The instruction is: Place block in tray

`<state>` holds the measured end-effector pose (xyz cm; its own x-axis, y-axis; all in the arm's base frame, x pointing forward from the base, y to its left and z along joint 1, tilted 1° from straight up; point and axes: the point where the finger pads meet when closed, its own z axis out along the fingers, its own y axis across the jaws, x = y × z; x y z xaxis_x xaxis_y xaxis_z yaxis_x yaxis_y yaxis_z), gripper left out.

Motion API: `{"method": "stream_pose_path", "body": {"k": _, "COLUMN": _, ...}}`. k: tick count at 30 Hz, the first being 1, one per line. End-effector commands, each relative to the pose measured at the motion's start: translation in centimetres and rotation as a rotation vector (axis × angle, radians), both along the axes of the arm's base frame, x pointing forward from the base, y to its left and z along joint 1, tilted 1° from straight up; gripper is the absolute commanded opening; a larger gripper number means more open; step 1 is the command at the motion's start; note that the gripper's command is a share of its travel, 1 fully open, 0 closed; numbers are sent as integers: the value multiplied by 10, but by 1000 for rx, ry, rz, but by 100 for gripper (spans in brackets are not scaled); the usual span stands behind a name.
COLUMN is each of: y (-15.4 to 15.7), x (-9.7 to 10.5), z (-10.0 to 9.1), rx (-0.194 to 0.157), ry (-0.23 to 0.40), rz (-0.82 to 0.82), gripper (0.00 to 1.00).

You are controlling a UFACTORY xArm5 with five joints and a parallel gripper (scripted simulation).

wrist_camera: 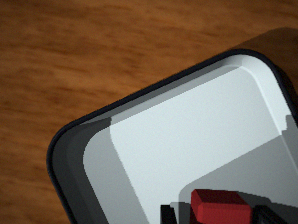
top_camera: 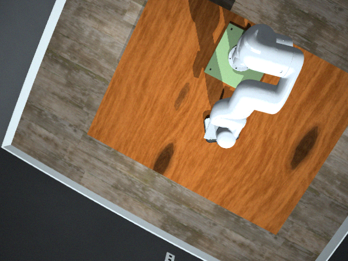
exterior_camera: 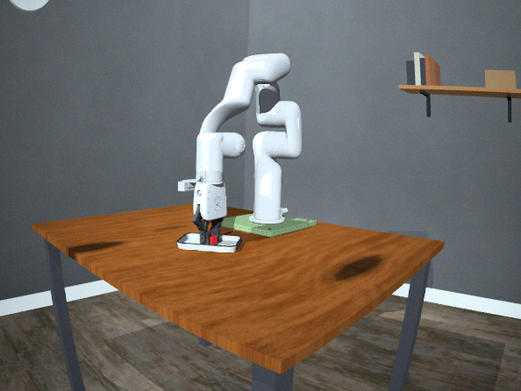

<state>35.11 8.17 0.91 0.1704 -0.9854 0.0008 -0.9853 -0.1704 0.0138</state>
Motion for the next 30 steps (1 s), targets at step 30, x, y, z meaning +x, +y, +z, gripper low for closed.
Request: {"method": "stream_pose_path", "body": {"k": 30, "y": 0, "x": 1, "z": 6, "rx": 1, "ry": -4, "rz": 0, "gripper": 49}}
